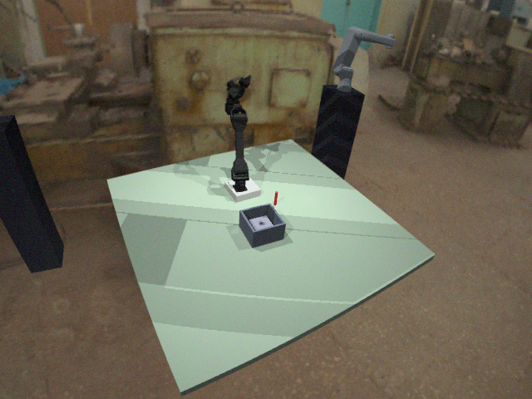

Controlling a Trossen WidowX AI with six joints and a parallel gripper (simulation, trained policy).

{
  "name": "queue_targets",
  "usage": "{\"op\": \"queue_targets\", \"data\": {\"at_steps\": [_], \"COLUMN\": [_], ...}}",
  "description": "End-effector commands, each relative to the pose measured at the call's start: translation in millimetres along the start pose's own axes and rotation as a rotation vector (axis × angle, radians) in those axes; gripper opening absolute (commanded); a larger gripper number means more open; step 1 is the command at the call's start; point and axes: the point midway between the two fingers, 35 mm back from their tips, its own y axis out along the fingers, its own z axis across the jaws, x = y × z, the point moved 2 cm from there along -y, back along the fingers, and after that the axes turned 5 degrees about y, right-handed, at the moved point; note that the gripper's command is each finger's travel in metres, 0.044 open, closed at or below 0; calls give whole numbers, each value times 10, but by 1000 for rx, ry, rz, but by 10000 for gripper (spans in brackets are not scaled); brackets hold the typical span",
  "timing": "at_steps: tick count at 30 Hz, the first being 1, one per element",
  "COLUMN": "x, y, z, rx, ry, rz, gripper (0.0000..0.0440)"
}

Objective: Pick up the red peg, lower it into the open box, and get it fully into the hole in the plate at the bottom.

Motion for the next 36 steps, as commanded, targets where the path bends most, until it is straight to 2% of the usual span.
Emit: {"op": "queue_targets", "data": {"at_steps": [1, 3, 11, 18, 26, 36], "x": [-41, -161, -1152, -2094, -3075, -3959], "y": [35, 119, 551, 666, 438, -244], "z": [-55, -163, -680, -1256, -1965, -2814], "rx": [-9, -26, -41, -44, -79, -216], "ry": [11, 33, 85, 150, 265, 474], "rz": [5, 17, 123, 263, 471, 742], "gripper": [419, 440, 440, 440, 440, 440]}}
